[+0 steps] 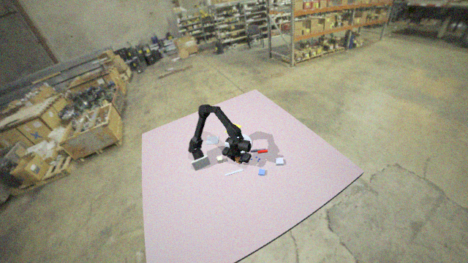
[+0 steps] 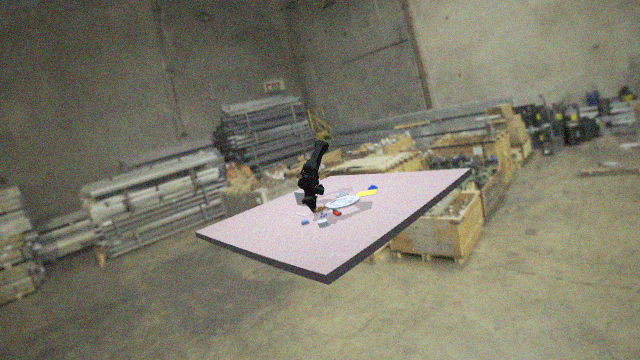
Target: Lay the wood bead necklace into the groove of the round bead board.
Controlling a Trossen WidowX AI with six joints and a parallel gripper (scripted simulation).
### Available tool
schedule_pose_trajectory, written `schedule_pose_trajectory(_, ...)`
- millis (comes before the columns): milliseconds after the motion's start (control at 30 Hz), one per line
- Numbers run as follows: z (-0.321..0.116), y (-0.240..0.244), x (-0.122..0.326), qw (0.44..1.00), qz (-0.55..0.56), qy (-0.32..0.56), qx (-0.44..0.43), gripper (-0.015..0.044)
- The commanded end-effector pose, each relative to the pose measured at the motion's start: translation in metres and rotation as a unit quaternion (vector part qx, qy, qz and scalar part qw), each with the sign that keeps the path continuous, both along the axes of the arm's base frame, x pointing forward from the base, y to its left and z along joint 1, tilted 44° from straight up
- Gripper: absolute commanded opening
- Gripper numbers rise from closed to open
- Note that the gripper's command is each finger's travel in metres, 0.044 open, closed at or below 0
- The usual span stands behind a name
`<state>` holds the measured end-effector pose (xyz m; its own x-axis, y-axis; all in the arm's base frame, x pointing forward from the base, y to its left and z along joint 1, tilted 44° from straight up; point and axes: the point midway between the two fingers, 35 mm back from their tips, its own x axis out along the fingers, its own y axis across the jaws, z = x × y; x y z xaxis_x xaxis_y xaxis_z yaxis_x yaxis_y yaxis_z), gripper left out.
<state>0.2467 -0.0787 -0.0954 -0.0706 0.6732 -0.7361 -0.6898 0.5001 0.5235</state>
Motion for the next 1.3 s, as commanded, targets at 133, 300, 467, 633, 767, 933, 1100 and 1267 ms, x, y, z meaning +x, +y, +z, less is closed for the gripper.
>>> schedule_pose_trajectory(133, 0.0004, -0.0003, 0.0004, 1.000, 0.000, -0.001, 0.000, 0.0000)
schedule_pose_trajectory(300, 0.0004, -0.0003, 0.0004, 1.000, 0.000, -0.001, 0.000, 0.0000)
schedule_pose_trajectory(467, 0.0004, -0.0003, 0.0004, 1.000, 0.000, -0.001, 0.000, 0.0000)
schedule_pose_trajectory(633, 0.0004, -0.0003, 0.0004, 1.000, 0.000, -0.001, 0.000, 0.0000)
schedule_pose_trajectory(767, 0.0004, -0.0003, 0.0004, 1.000, 0.000, -0.001, 0.000, 0.0000)
schedule_pose_trajectory(933, 0.0004, -0.0003, 0.0004, 1.000, 0.000, -0.001, 0.000, 0.0000)
schedule_pose_trajectory(1100, 0.0004, -0.0003, 0.0004, 1.000, 0.000, -0.001, 0.000, 0.0000)
schedule_pose_trajectory(1267, 0.0004, -0.0003, 0.0004, 1.000, 0.000, -0.001, 0.000, 0.0000)
